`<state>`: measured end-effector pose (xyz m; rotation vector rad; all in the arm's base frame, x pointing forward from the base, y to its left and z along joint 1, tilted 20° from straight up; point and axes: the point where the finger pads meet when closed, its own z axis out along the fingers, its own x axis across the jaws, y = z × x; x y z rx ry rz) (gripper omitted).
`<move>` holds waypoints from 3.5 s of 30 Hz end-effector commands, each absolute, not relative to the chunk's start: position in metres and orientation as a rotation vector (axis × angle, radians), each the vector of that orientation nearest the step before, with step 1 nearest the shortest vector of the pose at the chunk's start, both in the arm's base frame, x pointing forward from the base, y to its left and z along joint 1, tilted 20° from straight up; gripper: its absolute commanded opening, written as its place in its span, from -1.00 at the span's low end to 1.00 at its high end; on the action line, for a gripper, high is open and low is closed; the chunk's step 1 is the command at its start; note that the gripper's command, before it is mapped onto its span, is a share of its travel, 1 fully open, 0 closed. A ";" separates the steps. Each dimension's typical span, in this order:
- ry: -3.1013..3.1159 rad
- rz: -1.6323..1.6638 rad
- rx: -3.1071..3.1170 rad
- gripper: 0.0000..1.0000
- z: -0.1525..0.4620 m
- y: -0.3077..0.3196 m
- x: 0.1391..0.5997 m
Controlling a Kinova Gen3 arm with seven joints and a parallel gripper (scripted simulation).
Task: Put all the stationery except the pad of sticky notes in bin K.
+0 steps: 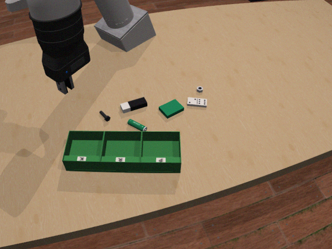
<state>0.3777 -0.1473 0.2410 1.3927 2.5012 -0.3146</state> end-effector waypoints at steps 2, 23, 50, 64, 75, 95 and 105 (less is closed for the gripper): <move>2.478 -0.302 1.423 -0.39 0.236 -0.123 0.379; 2.175 -0.212 1.798 -0.39 0.208 -0.029 0.359; 1.924 -0.140 2.028 -0.39 0.189 0.033 0.333; 2.394 -0.260 1.482 -0.39 0.168 -0.050 0.366; 2.676 -0.356 0.937 -0.39 0.149 -0.125 0.396; 2.911 -0.512 -0.150 -0.39 0.134 -0.185 0.420; 2.887 -0.565 -0.773 -0.39 0.134 -0.185 0.420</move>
